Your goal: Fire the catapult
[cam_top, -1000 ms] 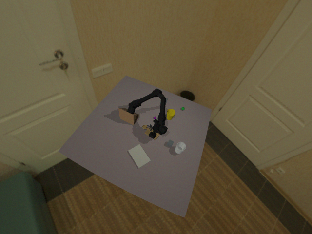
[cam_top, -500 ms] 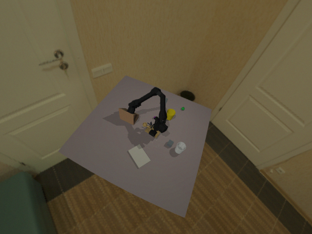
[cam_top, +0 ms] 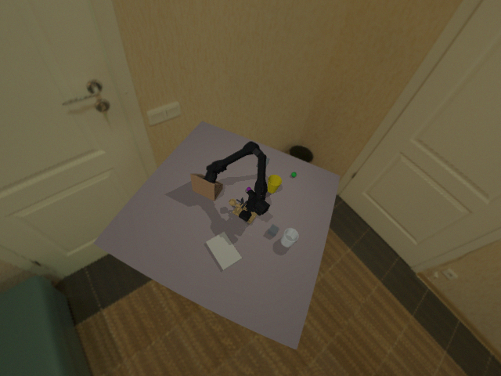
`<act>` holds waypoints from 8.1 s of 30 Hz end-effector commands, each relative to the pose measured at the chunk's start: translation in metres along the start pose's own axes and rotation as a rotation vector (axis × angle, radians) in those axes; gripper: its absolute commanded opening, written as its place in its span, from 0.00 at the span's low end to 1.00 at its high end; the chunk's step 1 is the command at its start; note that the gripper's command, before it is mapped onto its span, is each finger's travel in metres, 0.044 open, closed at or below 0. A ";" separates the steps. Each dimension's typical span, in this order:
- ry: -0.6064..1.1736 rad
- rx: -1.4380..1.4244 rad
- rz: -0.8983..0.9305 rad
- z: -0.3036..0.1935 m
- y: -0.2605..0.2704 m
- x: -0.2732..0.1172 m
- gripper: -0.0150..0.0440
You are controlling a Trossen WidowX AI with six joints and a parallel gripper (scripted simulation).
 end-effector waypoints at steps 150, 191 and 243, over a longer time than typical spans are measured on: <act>-0.002 0.012 0.008 -0.001 -0.001 0.014 0.25; -0.010 0.015 0.003 0.003 -0.004 -0.079 1.00; 0.006 -0.131 0.018 -0.153 0.158 0.027 0.76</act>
Point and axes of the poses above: the point midway between the two fingers, 35 mm back from their tips, its own x axis out along the fingers, its own y axis across the jaws, z = x × y, the point moved 4 cm from there along -x, back along the fingers, and after that the axes turned 14 degrees about x, right-handed, at the moved point
